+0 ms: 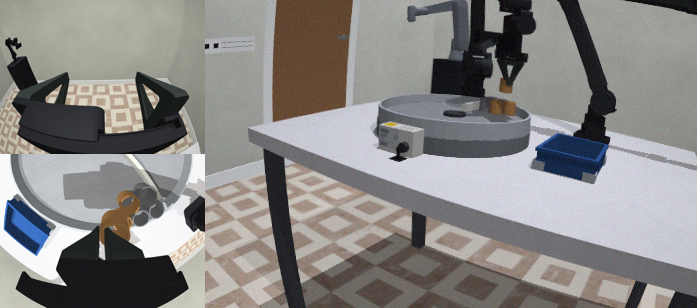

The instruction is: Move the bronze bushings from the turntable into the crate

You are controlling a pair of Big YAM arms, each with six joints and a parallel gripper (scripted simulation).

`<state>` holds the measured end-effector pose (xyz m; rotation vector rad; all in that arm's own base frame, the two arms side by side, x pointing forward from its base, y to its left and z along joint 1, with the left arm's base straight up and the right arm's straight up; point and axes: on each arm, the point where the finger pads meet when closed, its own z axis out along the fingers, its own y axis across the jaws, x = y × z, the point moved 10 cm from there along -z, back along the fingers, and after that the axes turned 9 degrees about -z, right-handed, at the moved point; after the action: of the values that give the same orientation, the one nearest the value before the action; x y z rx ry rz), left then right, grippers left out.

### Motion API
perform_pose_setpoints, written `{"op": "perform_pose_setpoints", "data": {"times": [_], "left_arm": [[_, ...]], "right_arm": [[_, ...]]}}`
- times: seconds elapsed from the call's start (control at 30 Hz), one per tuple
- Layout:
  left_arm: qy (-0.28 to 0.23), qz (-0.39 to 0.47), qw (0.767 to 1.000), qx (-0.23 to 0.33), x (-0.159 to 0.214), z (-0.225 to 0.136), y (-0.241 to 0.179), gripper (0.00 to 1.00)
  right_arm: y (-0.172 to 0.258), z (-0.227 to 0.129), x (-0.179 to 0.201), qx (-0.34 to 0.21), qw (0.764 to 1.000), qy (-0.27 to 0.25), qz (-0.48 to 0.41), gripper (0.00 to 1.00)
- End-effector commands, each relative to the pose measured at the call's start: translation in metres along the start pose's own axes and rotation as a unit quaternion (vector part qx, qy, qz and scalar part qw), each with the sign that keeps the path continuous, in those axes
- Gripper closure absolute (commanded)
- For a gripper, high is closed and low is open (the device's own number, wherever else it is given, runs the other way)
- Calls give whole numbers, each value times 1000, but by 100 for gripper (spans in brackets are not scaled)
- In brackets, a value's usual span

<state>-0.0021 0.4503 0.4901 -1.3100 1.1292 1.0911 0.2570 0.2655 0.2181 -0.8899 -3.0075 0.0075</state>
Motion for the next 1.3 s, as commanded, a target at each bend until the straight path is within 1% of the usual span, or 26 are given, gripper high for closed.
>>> {"op": "perform_pose_setpoints", "data": {"times": [0.0, 0.43, 0.53, 0.8, 1.0, 1.27], "left_arm": [[-21, -8, 1000, 1, -10, -6, 1, 0], [-21, -8, 1000, 1, -10, -6, 1, 0], [-21, -8, 1000, 1, -10, -6, 1, 0], [-21, -8, 1000, 1, -10, -6, 1, 0], [-21, -8, 1000, 1, -10, -6, 1, 0], [-21, -8, 1000, 1, -10, -6, 1, 0]], "right_arm": [[5, -10, -7, -12, 1000, -4, 6, 100], [6, -10, -7, -13, 1000, -4, 6, 100], [18, -18, -9, -24, 1000, -6, 8, 100], [33, -18, 1, -23, 1000, -5, 2, 100], [64, -18, 5, -22, 1000, -5, 2, 100], [127, -18, 13, -22, 1000, -4, 2, 100]]}}
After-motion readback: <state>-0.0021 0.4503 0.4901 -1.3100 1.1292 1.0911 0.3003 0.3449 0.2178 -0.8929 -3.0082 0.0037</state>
